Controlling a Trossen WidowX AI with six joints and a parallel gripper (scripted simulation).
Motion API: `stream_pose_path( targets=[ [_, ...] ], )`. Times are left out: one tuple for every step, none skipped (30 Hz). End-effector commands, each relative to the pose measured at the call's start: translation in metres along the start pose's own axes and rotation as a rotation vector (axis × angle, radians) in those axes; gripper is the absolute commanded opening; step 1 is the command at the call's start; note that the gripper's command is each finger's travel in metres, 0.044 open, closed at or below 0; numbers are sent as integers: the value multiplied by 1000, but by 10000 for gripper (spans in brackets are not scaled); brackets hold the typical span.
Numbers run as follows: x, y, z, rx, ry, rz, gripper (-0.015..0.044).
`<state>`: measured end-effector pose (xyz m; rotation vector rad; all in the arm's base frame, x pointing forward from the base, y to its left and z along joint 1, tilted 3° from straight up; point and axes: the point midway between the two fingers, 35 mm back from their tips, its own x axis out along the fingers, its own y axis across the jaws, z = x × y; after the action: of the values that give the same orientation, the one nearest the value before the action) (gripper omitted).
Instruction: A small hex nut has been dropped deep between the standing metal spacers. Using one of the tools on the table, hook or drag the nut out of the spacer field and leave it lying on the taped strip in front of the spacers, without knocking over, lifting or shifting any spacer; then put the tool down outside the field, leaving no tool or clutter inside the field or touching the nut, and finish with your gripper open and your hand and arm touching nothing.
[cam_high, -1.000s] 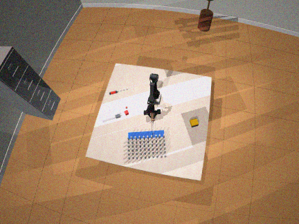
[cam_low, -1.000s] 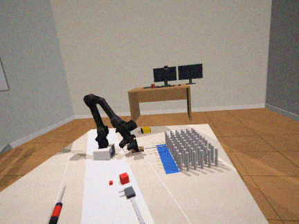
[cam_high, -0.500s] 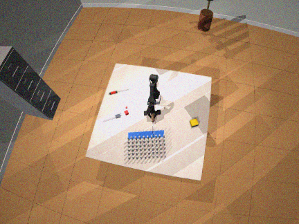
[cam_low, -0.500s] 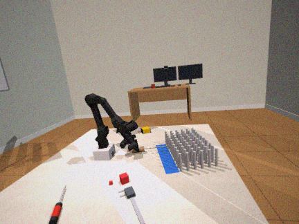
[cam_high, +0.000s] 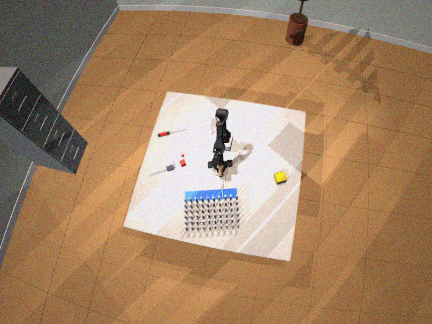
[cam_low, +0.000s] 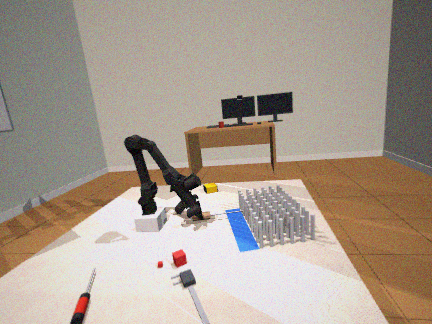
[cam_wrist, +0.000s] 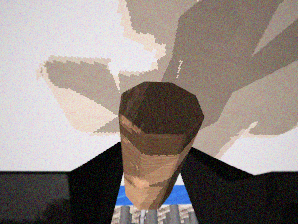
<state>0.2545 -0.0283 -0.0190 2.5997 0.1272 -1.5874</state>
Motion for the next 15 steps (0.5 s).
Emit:
stream_pose_path(
  targets=[
    [0, 2, -9, 3, 15, 8, 0],
    [1, 2, -9, 3, 15, 8, 0],
    [1, 2, -10, 4, 15, 8, 0],
    [1, 2, -10, 4, 15, 8, 0],
    [1, 3, -11, 4, 16, 9, 0],
    [2, 3, -11, 4, 16, 9, 0],
    [2, 3, -12, 4, 16, 9, 0],
    [2, 3, -12, 4, 16, 9, 0],
    [2, 3, -13, 4, 16, 9, 0],
    [3, 3, -14, 4, 16, 9, 0],
    [3, 3, -14, 4, 16, 9, 0],
    [3, 3, -15, 4, 16, 9, 0],
    [4, 3, -15, 4, 16, 9, 0],
    [4, 3, -16, 4, 16, 9, 0],
    [4, 3, -16, 4, 16, 9, 0]
  ],
)
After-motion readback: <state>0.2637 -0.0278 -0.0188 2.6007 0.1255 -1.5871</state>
